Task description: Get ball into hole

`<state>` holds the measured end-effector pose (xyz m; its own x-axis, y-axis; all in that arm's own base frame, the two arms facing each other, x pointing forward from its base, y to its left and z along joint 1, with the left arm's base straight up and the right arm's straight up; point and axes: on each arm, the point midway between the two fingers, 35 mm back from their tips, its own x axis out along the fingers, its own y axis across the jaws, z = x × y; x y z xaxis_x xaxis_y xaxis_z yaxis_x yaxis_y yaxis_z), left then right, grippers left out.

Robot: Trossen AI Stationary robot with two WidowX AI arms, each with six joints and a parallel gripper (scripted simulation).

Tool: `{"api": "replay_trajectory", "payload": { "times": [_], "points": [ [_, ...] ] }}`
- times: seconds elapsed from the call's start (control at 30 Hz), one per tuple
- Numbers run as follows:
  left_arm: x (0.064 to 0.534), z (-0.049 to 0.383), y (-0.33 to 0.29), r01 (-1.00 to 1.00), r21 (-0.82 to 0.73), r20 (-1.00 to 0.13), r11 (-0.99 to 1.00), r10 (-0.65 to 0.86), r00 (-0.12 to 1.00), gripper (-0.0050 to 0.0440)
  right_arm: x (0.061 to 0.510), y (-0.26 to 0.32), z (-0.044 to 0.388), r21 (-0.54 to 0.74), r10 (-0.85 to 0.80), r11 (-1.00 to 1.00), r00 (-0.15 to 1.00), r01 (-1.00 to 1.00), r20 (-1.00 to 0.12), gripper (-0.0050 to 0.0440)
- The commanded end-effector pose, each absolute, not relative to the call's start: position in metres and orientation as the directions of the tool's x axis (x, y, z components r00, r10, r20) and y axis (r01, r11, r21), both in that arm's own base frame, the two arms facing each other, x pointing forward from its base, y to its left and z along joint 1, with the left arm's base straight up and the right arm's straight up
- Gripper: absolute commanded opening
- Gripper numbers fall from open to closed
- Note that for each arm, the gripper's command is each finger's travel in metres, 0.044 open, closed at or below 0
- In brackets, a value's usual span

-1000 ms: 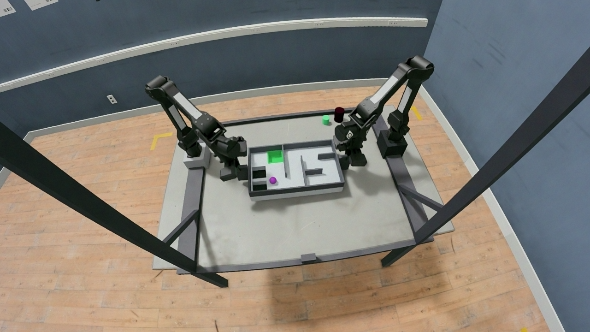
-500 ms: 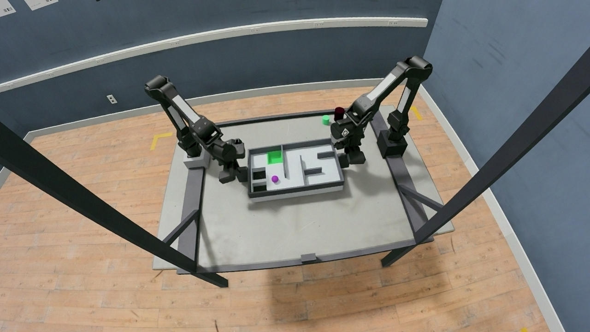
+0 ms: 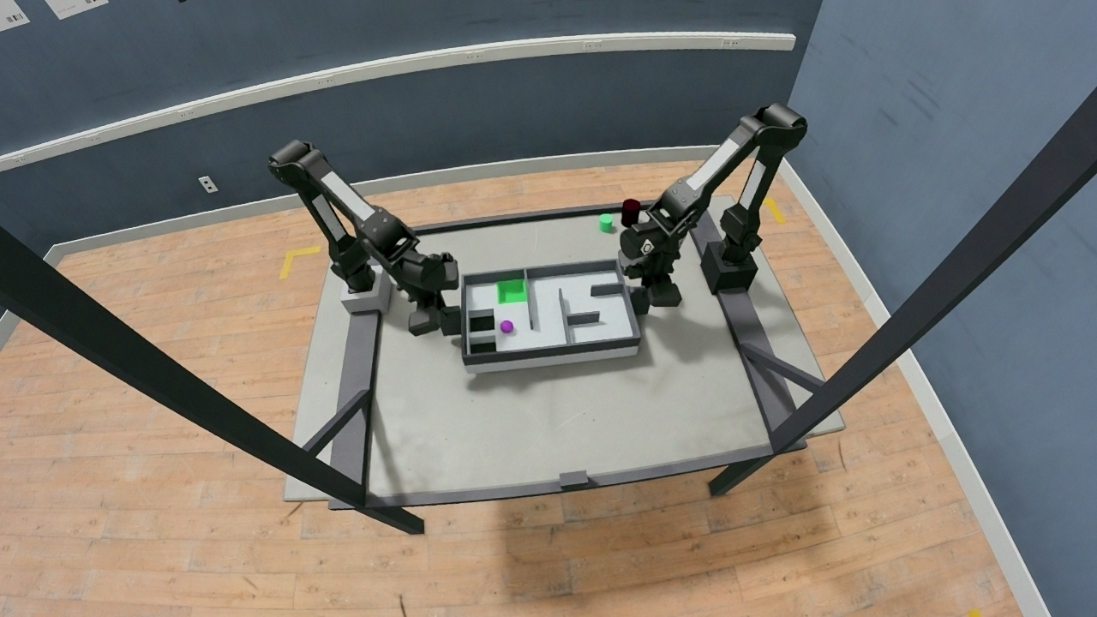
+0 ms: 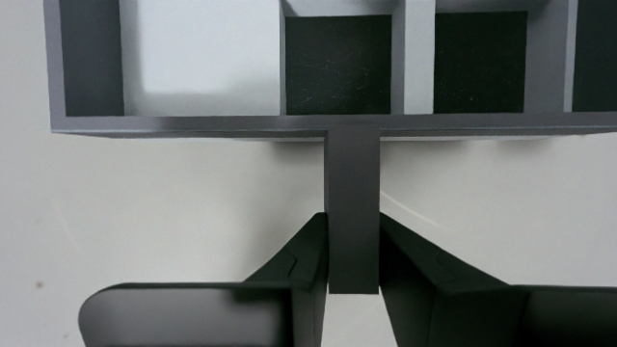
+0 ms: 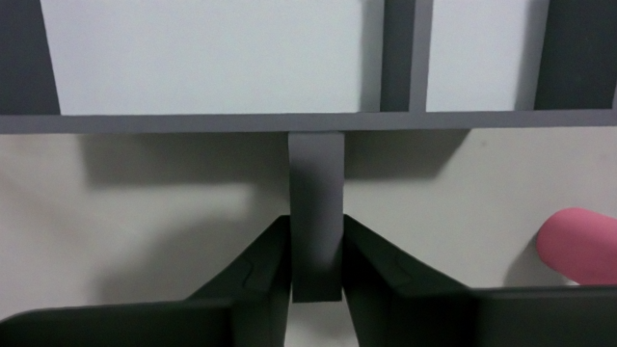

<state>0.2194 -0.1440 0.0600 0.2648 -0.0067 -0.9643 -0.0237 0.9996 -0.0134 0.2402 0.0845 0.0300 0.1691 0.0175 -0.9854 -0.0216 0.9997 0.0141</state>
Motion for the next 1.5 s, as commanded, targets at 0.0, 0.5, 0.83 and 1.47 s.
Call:
{"api": "replay_trajectory", "payload": {
  "times": [0.0, 0.5, 0.83, 1.47],
  "points": [
    [0.226, 0.071, -0.15, -0.02, -0.03, -0.961, 0.999, -0.023, 0.276, -0.005, 0.246, 0.089, 0.036, 0.023, 0.028, 0.999, 0.222, -0.026, -0.975, -0.005],
    [0.216, 0.049, -0.148, -0.024, -0.004, -0.935, 1.0, 0.005, 0.354, -0.005, 0.254, 0.091, 0.055, 0.011, 0.014, 1.0, 0.136, -0.025, -0.991, -0.005],
    [0.226, 0.073, -0.148, -0.017, -0.081, -0.949, 0.997, -0.072, 0.307, -0.005, 0.245, 0.085, 0.039, 0.068, 0.072, 0.997, 0.201, -0.028, -0.977, -0.005],
    [0.22, 0.06, -0.151, -0.023, 0.009, -0.943, 1.0, 0.017, 0.333, -0.005, 0.251, 0.091, 0.047, -0.012, -0.008, 1.0, 0.165, -0.024, -0.986, -0.005]
  ]
}}
